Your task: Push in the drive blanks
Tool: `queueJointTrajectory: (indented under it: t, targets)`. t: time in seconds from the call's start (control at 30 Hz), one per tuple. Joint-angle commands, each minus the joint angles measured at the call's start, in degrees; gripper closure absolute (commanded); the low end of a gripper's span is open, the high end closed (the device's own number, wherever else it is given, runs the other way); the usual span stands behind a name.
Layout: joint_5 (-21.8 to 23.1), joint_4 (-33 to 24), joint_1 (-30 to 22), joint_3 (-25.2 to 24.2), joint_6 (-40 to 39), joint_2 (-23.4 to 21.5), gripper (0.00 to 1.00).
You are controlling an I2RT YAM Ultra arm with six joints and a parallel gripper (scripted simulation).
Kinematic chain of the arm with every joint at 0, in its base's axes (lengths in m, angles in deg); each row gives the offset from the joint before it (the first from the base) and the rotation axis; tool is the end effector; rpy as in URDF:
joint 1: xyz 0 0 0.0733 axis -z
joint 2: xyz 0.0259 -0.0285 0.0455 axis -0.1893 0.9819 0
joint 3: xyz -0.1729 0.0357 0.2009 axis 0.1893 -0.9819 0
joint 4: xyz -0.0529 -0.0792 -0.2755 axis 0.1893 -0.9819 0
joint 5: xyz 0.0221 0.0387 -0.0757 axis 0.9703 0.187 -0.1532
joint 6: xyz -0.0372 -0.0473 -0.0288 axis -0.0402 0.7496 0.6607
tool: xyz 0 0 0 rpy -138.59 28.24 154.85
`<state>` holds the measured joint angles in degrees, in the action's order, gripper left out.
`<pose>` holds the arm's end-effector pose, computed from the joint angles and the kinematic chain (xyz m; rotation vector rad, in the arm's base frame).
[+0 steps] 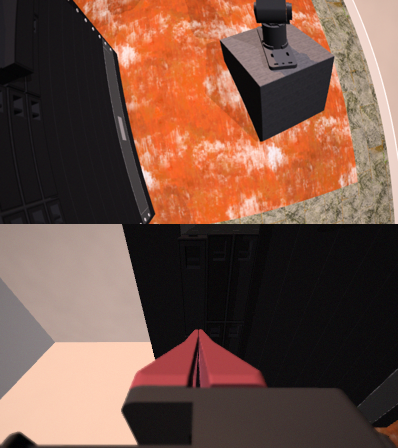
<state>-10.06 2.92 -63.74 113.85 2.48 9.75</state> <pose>0.1151 0.2529 0.3604 0.5282 1.4889 0.9972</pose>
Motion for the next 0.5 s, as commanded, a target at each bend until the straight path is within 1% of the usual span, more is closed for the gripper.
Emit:
queueJointTrajectory:
  t: [0.0,0.07,0.1,0.3,0.33,0.37,0.47]
  targets:
    - [-2.2,0.9,-1.1,-0.1,1.6,1.2,1.0]
    - [-2.4,0.7,-1.3,0.8,1.6,-0.1,1.0]
    - [-2.5,-0.6,-1.4,1.6,1.7,-1.1,1.0]
    - [-4.0,-2.1,-2.9,2.5,2.4,-2.1,1.0]
    - [-4.0,-2.1,-2.9,2.6,2.4,-1.8,1.0]
    - [-3.9,-2.1,-2.8,2.7,2.4,-0.5,1.0]
    - [-0.9,-2.5,0.7,3.5,0.9,1.3,1.0]
